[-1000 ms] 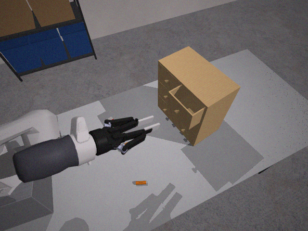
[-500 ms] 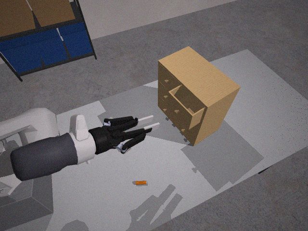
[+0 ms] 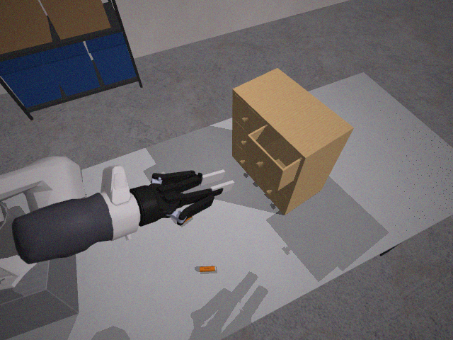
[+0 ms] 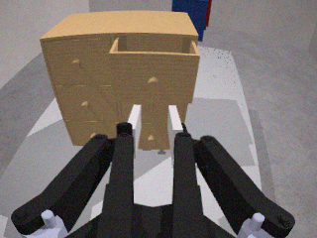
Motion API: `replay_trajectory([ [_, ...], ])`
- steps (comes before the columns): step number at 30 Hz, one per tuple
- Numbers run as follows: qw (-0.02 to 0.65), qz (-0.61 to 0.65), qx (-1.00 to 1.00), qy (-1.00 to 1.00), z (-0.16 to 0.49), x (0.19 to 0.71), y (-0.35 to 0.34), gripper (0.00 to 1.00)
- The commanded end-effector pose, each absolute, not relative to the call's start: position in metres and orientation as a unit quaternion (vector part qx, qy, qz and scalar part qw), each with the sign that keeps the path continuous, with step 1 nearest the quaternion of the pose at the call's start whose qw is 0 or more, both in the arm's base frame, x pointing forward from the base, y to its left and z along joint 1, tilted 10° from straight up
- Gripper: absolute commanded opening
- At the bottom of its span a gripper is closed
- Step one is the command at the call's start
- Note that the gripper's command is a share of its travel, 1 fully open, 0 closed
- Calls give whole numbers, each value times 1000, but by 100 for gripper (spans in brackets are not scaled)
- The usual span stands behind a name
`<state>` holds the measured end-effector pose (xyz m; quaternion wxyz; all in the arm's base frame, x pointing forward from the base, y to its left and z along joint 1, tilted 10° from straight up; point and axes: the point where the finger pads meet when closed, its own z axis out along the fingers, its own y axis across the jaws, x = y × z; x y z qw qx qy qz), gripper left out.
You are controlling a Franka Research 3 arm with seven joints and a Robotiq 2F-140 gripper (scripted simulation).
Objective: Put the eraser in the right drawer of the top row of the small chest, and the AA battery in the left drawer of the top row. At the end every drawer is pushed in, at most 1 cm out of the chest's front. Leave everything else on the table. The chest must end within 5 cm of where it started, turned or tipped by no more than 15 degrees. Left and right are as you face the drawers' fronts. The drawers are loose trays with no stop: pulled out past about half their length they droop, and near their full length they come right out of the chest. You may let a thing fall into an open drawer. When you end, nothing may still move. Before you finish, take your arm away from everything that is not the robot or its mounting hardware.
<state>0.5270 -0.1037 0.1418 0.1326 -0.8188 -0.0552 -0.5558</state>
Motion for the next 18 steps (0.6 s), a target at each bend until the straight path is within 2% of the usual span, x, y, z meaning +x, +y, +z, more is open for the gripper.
replay_trajectory([
  [1, 138, -551, -821, -51, 140, 526, -102, 20],
  [18, 135, -526, -838, -54, 142, 520, -103, 20],
])
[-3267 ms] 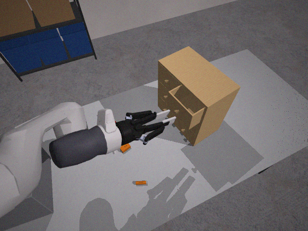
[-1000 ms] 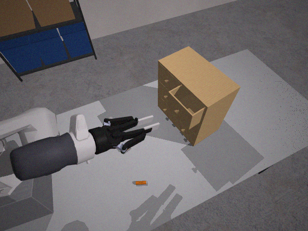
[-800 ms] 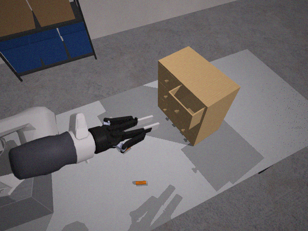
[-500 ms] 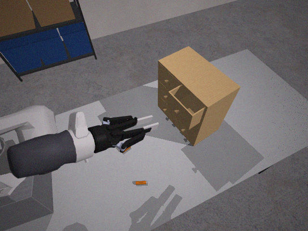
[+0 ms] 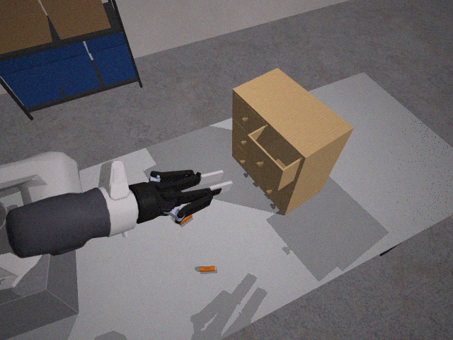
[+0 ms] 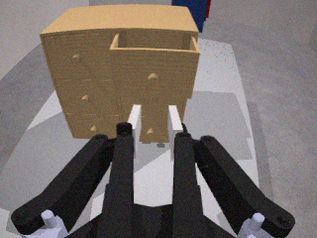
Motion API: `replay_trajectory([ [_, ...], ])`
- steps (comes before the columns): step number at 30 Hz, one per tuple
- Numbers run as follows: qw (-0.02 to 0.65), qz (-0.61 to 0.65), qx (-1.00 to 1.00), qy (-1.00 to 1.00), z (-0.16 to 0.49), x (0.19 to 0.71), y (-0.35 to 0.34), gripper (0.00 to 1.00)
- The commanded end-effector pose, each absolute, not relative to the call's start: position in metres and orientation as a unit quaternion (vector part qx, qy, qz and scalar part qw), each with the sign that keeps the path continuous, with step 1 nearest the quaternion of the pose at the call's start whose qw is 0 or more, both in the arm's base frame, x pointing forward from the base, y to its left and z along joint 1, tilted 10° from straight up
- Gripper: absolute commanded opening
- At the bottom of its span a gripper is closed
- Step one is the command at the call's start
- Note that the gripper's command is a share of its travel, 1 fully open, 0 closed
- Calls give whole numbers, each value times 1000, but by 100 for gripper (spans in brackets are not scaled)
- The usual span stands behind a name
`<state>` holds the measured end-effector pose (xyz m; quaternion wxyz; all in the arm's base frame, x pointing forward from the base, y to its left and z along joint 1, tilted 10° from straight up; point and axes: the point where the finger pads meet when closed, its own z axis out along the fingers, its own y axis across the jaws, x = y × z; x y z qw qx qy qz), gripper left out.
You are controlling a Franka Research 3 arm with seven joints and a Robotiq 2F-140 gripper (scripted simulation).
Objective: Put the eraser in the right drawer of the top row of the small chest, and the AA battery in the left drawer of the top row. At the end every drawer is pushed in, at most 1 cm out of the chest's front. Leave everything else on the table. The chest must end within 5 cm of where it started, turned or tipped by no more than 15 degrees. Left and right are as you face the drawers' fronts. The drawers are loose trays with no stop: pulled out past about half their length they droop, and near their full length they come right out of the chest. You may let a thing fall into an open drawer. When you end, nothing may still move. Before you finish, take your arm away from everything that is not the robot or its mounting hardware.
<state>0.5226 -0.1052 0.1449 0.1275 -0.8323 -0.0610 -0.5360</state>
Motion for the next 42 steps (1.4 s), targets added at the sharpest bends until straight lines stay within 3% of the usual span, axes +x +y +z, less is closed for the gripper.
replay_trajectory([
  [1, 135, -526, -838, -54, 142, 520, -103, 20],
  [42, 135, -493, -857, -61, 150, 515, -105, 20],
])
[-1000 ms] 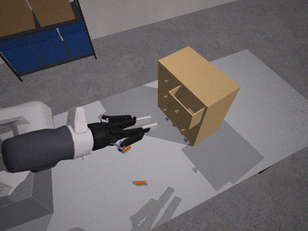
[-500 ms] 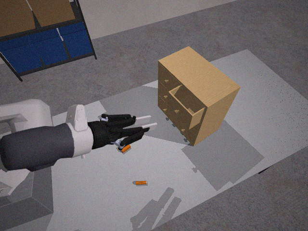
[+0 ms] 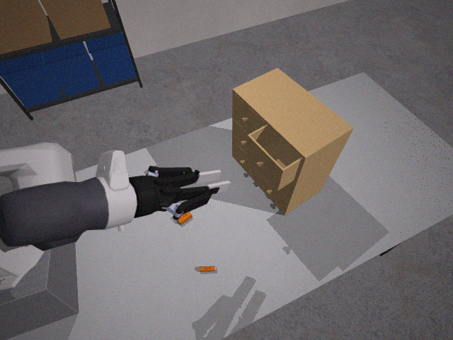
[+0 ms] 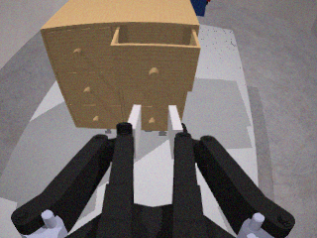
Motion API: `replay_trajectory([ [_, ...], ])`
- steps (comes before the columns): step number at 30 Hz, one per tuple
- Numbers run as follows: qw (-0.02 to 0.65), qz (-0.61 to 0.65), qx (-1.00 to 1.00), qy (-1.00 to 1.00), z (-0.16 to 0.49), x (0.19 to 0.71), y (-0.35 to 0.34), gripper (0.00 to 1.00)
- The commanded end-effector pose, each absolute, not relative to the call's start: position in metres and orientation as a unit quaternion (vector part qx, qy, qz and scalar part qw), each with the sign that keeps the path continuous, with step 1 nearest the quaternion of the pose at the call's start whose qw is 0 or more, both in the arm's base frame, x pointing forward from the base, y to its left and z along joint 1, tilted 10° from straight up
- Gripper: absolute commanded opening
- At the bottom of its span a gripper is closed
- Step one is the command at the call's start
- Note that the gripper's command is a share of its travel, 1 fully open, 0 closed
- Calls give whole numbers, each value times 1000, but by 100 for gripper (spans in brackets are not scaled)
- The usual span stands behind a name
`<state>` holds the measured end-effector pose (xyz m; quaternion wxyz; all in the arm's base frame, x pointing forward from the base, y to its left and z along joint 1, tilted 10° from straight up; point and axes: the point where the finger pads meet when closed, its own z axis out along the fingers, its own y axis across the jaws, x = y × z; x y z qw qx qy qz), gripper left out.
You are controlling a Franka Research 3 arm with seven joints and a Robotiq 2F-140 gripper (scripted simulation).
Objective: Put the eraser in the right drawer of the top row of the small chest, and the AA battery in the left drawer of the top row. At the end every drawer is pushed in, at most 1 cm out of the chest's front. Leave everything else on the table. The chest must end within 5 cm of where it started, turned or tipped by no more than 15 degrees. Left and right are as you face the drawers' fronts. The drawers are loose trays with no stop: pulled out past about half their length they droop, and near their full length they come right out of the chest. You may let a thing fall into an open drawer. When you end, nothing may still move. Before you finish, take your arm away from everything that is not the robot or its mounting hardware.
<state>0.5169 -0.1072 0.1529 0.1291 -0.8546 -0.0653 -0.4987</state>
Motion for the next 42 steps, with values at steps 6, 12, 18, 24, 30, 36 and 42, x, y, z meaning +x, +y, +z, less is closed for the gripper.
replay_trajectory([
  [6, 132, -478, -866, -63, 152, 512, -106, 20],
  [12, 132, -478, -866, -63, 152, 512, -106, 20],
  [18, 132, -478, -866, -63, 152, 512, -106, 20],
  [24, 130, -461, -876, -64, 152, 508, -107, 20],
  [30, 130, -461, -876, -64, 152, 508, -107, 20],
  [36, 132, -446, -883, -68, 155, 507, -107, 20],
  [42, 132, -446, -883, -68, 155, 507, -107, 20],
])
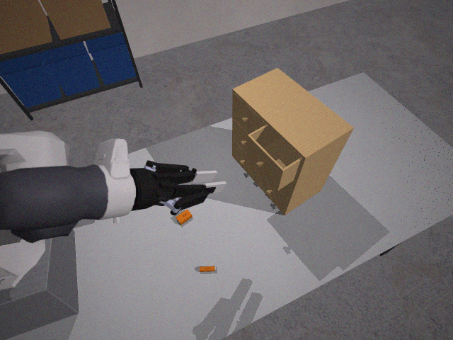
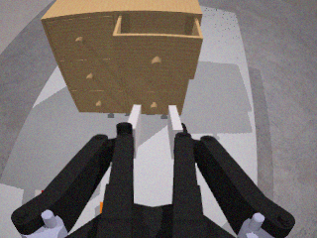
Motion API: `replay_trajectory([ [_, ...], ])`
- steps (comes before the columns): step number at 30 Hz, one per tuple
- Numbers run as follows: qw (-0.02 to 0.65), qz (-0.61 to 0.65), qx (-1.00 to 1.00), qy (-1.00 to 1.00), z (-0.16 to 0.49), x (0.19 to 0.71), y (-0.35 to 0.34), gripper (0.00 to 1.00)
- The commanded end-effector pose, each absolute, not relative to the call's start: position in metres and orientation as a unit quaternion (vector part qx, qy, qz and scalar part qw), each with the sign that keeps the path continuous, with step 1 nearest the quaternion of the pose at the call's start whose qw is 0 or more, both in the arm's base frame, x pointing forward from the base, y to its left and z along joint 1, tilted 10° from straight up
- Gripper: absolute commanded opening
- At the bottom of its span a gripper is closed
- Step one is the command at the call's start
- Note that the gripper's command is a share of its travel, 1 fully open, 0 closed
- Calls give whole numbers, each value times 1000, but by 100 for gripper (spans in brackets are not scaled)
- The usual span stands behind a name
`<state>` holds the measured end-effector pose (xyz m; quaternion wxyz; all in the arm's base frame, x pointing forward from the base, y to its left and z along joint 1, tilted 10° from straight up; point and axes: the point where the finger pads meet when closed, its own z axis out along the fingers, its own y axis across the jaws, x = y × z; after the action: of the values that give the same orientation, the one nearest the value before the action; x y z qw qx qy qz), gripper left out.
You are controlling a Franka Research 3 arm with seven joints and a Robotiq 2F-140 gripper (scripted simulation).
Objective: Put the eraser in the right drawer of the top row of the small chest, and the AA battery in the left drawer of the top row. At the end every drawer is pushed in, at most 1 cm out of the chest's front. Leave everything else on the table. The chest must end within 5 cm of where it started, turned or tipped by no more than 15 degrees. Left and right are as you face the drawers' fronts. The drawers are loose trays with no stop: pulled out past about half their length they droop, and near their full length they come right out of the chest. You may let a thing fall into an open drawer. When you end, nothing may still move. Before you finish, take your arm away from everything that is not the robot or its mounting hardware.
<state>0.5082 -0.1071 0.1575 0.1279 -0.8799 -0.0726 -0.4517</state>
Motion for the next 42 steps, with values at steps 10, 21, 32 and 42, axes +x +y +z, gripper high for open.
replay_trajectory([
  [10, 131, -430, -891, -70, 158, 504, -108, 20],
  [21, 127, -413, -899, -72, 160, 500, -111, 20],
  [32, 127, -413, -899, -72, 160, 500, -111, 20],
  [42, 125, -394, -908, -74, 163, 497, -113, 20],
])
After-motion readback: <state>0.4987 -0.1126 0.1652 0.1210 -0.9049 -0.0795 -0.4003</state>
